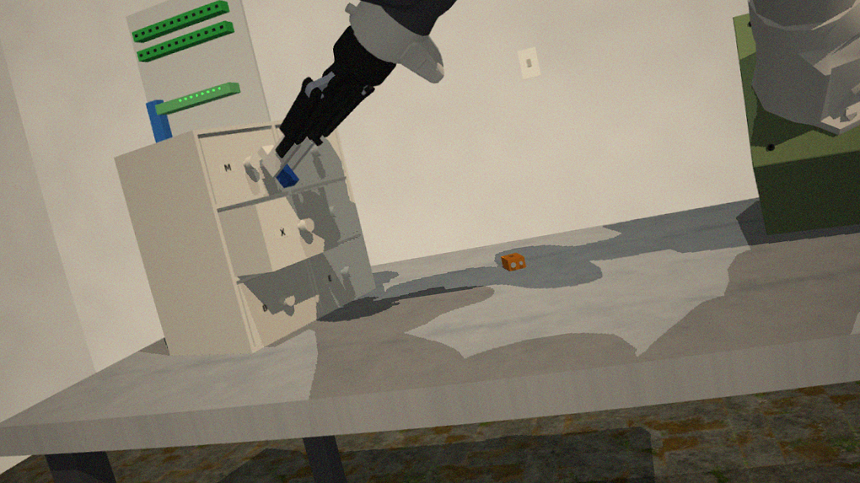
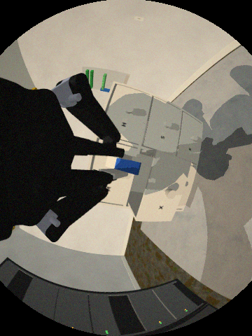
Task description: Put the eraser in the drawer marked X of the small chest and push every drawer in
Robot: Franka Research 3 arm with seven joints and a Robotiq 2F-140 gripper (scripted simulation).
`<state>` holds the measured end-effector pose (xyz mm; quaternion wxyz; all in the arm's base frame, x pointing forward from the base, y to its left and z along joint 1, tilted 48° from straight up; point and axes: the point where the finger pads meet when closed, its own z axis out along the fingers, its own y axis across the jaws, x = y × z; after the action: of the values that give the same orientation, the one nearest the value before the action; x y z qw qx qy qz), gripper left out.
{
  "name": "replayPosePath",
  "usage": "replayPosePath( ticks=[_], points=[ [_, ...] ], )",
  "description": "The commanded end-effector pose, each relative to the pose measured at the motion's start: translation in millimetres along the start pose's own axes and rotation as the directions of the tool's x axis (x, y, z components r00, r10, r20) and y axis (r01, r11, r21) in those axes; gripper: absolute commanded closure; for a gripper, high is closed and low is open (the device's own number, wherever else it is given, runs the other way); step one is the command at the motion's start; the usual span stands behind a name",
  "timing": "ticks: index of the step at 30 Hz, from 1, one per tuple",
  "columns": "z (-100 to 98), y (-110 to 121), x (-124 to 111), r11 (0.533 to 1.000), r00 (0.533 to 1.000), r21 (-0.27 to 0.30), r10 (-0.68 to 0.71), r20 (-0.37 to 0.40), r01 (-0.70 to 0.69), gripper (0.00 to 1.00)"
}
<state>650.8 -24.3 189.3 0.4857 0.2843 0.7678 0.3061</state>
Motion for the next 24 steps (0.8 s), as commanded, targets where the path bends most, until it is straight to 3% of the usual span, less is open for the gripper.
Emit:
replayPosePath(
  ticks=[1, 18, 24],
  points=[
    [-0.8, -3.0, -1.1, 1.000, 1.000, 0.003, 0.002, -0.001, -0.002, 0.89],
    [-1.5, -4.4, -1.4, 1.000, 1.000, 0.003, 0.002, -0.001, -0.002, 0.89],
    [-1.5, -4.4, -1.4, 1.000, 1.000, 0.003, 0.002, -0.001, -0.002, 0.81]
  ],
)
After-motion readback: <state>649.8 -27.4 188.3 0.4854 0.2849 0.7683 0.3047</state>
